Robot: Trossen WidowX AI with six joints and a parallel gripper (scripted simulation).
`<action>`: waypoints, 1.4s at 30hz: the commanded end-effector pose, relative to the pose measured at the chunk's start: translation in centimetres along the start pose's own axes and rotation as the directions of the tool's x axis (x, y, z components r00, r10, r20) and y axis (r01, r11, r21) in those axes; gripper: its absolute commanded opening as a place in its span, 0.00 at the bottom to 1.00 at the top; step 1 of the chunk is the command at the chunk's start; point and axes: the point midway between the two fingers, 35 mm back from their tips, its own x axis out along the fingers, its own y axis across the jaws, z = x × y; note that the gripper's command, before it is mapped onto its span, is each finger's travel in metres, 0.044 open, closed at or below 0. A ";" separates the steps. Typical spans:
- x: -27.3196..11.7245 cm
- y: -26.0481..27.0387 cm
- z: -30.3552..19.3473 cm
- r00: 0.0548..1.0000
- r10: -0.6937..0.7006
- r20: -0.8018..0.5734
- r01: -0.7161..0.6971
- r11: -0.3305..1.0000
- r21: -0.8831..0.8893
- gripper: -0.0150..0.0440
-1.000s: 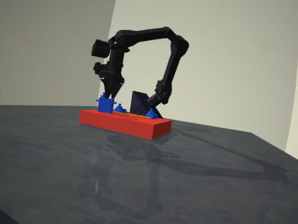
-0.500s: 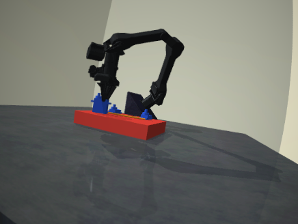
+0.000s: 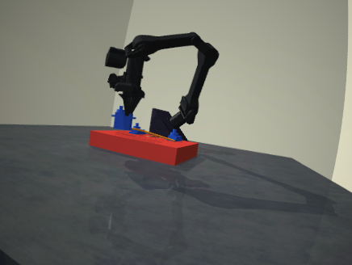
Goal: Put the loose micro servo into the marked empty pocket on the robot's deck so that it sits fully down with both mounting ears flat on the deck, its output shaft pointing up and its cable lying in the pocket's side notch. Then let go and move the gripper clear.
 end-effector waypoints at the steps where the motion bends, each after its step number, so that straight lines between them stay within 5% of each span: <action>1: -1.4 -0.1 -0.2 1.000 0.008 0.016 -0.008 1.000 -0.010 0.25; 29: -1.3 2.5 -6.8 1.000 0.009 0.012 -0.009 1.000 -0.015 0.25; 42: -1.3 2.5 -6.8 1.000 0.009 0.012 -0.004 0.922 -0.387 0.25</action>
